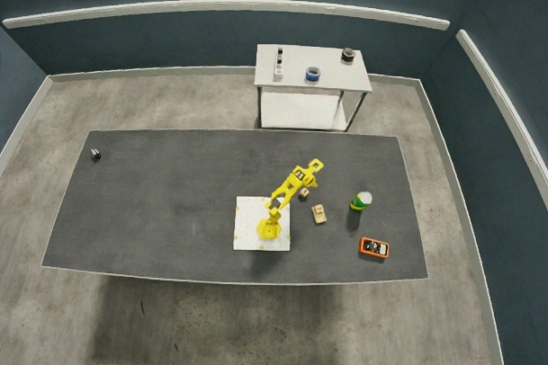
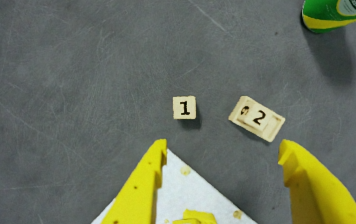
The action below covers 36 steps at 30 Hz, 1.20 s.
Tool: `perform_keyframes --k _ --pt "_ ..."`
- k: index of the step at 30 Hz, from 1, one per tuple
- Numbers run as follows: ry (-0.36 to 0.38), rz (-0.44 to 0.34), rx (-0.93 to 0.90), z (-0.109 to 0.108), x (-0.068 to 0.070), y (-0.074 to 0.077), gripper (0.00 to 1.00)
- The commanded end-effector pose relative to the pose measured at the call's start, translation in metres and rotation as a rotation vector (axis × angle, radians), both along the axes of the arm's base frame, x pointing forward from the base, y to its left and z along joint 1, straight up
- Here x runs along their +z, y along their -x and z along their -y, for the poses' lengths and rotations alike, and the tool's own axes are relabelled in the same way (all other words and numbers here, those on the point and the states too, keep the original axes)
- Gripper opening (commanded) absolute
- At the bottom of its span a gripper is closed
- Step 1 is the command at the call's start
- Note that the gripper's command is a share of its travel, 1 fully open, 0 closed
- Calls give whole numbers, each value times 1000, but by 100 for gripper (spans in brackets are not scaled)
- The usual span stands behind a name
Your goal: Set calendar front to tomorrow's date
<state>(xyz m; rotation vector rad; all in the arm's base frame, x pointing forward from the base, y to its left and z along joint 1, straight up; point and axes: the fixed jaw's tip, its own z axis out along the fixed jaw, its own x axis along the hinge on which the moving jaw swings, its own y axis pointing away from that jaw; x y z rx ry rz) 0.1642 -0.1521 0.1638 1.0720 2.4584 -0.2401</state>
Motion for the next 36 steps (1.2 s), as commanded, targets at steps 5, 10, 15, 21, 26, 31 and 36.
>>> perform_keyframes --k 5,10,15,21,26,31,36 --pt "-1 13 6 0 -4 -7 35" --pt "-3 15 12 0 -8 -11 35" --pt "-5 16 17 0 -11 -14 35" --pt "-5 17 18 0 -12 -15 35" --pt "-8 14 18 0 -13 -15 35" --pt "-46 -28 18 1 -25 -16 35" --pt "-133 -122 17 2 -51 -17 35"
